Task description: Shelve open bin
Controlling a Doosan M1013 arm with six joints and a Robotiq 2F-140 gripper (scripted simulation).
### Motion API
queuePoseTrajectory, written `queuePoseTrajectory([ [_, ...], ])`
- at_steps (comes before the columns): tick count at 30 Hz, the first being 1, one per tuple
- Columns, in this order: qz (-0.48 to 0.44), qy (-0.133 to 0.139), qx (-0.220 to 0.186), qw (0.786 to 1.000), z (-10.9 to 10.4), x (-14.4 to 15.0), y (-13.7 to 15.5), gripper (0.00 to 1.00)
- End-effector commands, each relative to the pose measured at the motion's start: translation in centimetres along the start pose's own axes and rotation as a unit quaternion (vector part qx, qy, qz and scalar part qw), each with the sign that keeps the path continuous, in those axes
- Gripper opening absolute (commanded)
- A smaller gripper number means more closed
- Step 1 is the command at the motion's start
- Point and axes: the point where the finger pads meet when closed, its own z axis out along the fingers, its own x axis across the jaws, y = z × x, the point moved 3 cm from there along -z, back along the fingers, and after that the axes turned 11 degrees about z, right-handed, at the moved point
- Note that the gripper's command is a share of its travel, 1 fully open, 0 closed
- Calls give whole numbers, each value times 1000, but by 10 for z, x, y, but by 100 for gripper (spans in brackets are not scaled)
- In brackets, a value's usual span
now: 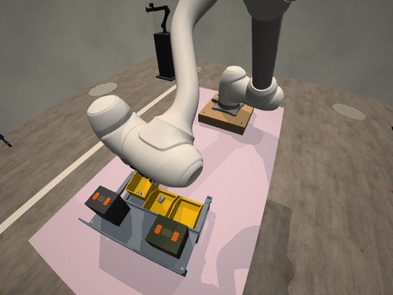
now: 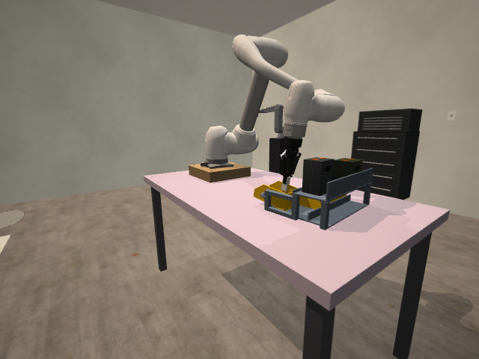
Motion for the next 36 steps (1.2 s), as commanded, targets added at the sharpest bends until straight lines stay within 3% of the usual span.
queuePoseTrajectory([
  [1,0,0,0,1000,0,0,0,0],
  [36,0,-1,4,1000,0,-1,-4,0],
])
